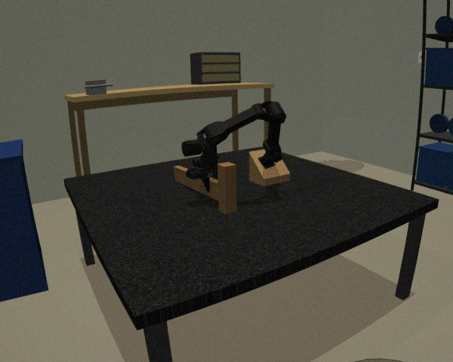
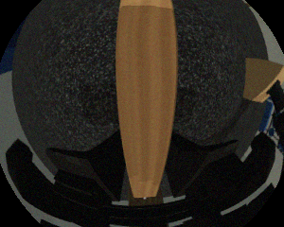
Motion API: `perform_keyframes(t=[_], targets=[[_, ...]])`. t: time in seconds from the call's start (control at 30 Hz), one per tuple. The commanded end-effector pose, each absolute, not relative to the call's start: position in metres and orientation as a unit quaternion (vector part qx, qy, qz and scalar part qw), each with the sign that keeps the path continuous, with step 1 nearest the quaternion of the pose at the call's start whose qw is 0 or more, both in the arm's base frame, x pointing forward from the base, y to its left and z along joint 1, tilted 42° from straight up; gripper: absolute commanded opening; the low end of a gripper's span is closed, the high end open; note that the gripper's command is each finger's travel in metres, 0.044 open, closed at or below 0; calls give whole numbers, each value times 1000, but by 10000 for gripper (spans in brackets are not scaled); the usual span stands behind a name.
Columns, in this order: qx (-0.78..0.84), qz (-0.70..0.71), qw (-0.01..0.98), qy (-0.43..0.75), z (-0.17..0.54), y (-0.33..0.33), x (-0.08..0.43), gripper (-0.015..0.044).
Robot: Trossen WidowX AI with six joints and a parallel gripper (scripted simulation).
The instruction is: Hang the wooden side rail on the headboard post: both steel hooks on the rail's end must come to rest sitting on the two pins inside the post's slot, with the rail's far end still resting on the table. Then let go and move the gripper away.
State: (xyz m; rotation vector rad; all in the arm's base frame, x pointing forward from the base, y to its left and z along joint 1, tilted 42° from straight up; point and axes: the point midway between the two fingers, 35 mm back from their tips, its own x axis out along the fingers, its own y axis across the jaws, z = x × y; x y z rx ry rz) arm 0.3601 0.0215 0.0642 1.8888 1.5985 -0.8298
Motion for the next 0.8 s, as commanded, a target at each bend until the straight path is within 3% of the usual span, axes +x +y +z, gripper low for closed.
perform_keyframes(t=[0.0,0.77], targets=[[703,-306,266,585,70,18,362,0],[703,-306,266,585,71,20,362,0]])
